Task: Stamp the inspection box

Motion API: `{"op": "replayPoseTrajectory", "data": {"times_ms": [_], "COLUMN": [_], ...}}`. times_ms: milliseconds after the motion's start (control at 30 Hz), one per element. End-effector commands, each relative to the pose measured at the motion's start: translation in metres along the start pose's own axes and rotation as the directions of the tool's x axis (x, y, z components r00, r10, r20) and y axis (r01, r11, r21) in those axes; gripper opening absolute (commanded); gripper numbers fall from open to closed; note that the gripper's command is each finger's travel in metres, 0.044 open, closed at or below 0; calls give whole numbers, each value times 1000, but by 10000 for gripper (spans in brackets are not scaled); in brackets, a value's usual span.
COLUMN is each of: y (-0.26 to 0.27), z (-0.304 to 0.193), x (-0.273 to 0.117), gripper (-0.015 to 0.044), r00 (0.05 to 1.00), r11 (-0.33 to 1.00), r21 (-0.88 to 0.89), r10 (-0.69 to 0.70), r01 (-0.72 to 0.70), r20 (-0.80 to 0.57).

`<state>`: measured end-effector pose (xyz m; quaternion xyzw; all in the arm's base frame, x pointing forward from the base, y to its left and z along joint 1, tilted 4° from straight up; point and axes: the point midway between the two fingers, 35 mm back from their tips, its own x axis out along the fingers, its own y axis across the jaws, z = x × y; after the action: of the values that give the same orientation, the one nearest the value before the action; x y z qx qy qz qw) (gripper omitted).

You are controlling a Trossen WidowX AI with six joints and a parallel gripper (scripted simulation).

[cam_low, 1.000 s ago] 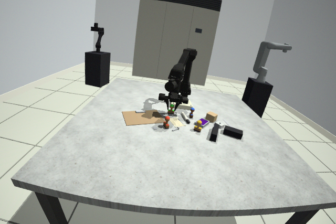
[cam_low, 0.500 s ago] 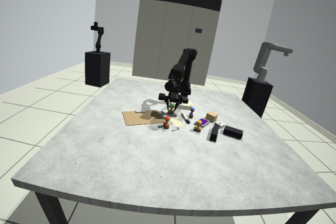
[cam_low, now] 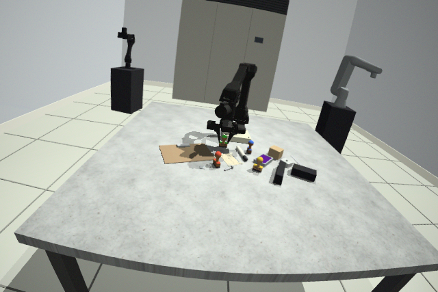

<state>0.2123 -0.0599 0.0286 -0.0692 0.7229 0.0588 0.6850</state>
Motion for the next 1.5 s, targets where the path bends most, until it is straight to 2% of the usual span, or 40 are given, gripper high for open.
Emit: {"op": "replayPoseTrajectory", "data": {"times_ms": [0,1467], "y": [0,-1], "z": [1,2], "x": [-4,-25], "gripper": [0,0], "r00": [1000,1000], "r11": [1000,1000], "r21": [2,2], "r10": [-2,-2], "r01": [2,2], "r20": [6,5]}}
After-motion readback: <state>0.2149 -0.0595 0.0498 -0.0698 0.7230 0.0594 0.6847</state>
